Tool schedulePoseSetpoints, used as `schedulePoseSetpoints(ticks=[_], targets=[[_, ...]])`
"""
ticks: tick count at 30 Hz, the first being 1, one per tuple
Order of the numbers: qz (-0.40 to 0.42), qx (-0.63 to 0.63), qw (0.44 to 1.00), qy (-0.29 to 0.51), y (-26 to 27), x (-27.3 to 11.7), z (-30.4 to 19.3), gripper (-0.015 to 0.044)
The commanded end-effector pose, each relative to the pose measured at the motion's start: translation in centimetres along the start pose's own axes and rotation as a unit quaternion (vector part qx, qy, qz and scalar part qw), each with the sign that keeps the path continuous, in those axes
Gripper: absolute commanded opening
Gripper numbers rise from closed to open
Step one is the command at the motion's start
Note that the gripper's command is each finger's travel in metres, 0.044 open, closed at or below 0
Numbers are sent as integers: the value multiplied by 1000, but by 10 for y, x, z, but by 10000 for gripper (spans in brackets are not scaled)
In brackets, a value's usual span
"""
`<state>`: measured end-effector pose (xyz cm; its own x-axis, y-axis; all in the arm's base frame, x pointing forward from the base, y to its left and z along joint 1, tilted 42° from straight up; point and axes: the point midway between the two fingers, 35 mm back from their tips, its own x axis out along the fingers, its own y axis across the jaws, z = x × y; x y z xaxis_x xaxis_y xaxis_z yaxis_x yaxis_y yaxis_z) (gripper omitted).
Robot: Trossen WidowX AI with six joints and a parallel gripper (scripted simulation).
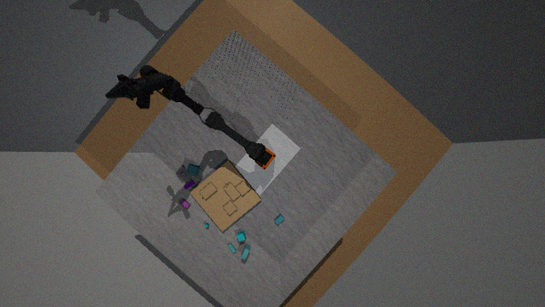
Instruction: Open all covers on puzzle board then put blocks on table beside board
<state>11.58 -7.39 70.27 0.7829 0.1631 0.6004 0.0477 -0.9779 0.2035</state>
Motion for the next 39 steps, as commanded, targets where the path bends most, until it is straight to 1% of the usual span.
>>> schedulePoseSetpoints(ticks=[1,6,19,39], targets=[[-12,-44,999,2,-24,3,-5,0],[-22,-95,995,2,-47,6,-7,0],[-49,-169,984,-4,-94,8,-2,0],[-103,-346,932,-33,-188,24,28,0]])
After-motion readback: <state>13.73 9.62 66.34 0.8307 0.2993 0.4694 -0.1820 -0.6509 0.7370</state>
